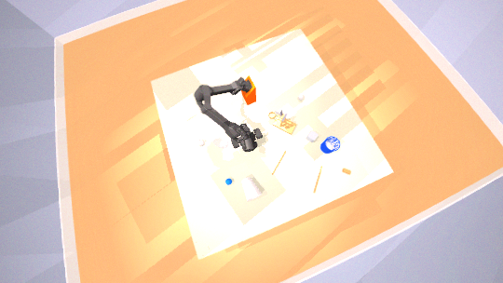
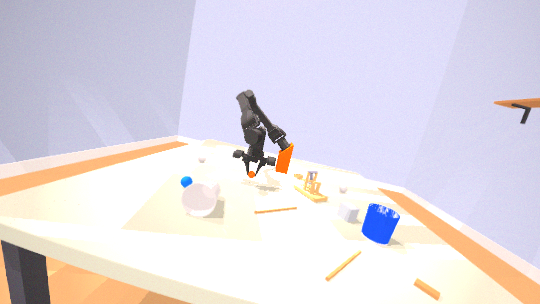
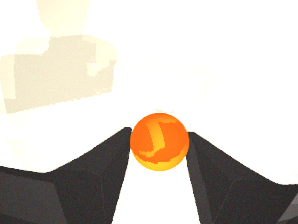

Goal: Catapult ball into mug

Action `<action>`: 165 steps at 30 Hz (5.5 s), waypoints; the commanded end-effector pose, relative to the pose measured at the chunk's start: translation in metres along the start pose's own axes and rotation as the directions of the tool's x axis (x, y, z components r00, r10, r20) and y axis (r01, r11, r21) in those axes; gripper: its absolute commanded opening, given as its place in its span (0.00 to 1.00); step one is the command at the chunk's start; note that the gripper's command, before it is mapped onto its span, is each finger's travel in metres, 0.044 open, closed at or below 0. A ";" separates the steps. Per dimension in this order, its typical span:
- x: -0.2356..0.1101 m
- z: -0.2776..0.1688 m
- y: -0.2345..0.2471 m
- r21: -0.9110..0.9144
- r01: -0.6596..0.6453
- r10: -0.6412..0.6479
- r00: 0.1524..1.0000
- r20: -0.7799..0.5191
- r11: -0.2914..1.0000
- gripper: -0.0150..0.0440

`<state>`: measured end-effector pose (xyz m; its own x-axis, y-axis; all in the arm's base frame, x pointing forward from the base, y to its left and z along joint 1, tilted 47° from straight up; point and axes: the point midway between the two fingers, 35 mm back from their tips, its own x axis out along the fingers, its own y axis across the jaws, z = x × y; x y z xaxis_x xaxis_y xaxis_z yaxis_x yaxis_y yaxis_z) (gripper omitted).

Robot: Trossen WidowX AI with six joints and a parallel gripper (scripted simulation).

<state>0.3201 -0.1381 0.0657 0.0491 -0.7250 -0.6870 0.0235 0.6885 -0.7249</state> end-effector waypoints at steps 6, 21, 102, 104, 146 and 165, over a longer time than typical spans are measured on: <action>-0.060 0.003 0.002 0.005 -0.001 0.001 1.000 0.012 1.000 0.25; -0.100 -0.003 0.017 -0.039 -0.003 0.003 1.000 -0.002 0.999 0.25; -0.062 -0.095 0.227 -0.620 0.002 -0.203 0.946 -0.254 0.785 0.79; -0.100 -0.096 0.229 -0.646 0.002 -0.208 0.948 -0.243 0.763 0.88; -0.235 0.147 0.412 -0.460 -0.038 0.346 0.714 0.609 0.887 1.00; -0.236 0.148 0.412 -0.458 -0.038 0.346 0.711 0.612 0.888 1.00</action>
<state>0.4655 0.3190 -0.0639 0.6513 -0.2648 -0.7111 -0.4387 0.6332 -0.6376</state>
